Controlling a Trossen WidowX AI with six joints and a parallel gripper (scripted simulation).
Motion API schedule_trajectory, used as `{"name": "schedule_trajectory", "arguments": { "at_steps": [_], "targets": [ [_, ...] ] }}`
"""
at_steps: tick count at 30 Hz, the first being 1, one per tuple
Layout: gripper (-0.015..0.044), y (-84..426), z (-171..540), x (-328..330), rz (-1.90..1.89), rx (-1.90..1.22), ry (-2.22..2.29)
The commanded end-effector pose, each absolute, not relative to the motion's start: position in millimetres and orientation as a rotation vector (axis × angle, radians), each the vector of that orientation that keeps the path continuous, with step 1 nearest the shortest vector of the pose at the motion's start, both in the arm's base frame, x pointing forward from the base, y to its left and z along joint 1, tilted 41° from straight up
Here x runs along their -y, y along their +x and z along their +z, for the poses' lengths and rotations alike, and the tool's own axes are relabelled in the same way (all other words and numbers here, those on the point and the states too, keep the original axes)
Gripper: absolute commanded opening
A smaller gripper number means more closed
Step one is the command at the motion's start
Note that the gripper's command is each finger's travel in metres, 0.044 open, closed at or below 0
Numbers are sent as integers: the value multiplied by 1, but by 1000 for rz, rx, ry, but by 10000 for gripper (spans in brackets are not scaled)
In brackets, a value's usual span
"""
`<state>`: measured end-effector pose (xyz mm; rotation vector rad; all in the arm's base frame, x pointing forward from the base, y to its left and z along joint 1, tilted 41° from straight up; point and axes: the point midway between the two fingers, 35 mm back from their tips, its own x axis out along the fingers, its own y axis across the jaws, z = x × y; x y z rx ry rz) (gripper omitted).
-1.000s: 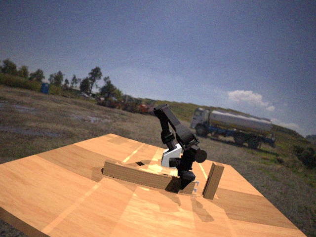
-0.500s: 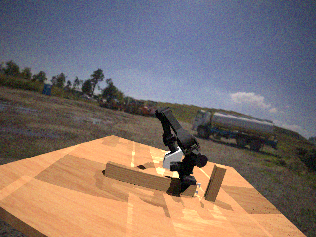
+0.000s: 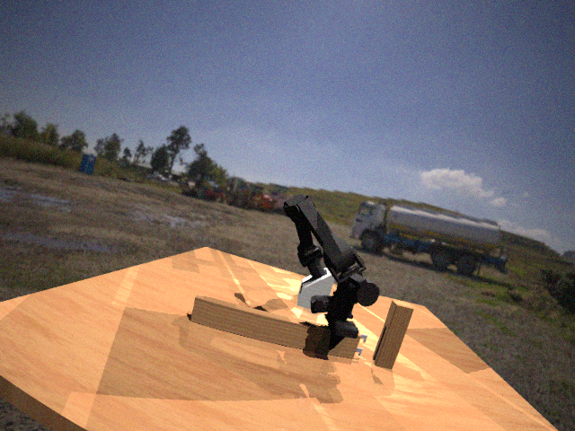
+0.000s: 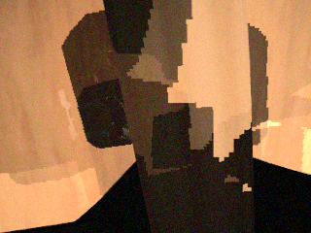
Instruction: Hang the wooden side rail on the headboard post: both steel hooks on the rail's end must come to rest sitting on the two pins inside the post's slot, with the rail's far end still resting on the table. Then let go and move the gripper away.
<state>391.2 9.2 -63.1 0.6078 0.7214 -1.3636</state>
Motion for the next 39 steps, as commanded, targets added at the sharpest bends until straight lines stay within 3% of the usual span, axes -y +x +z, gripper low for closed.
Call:
{"name": "schedule_trajectory", "arguments": {
  "at_steps": [1, 39],
  "targets": [
    [0, 391, -63, -9, -1362, -720, 602],
    [0, 380, -64, -9, -1419, -628, 716]
  ]
}}
